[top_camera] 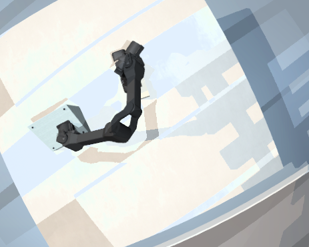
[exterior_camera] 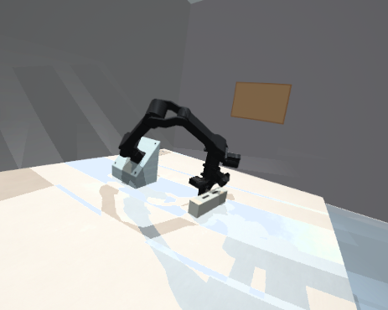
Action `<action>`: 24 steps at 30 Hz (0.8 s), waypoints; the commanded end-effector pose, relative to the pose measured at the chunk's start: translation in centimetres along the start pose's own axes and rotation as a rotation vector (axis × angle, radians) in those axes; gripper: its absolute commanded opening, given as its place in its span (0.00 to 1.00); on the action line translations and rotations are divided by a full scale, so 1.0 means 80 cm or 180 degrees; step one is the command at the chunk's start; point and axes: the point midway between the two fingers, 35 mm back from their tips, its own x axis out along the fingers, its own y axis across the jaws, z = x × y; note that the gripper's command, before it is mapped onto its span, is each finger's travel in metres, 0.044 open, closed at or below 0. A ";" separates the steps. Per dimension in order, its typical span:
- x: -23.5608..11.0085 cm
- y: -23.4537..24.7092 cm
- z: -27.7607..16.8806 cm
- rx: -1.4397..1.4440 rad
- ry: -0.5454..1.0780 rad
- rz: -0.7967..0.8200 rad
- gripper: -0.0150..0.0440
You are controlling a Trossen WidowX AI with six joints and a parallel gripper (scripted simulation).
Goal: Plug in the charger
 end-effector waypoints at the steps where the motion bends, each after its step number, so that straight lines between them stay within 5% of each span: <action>1: 0.000 0.000 0.013 0.0065 -0.0053 0.0023 0.25; 24: 0.002 -0.001 0.019 0.0066 -0.0053 0.0023 0.25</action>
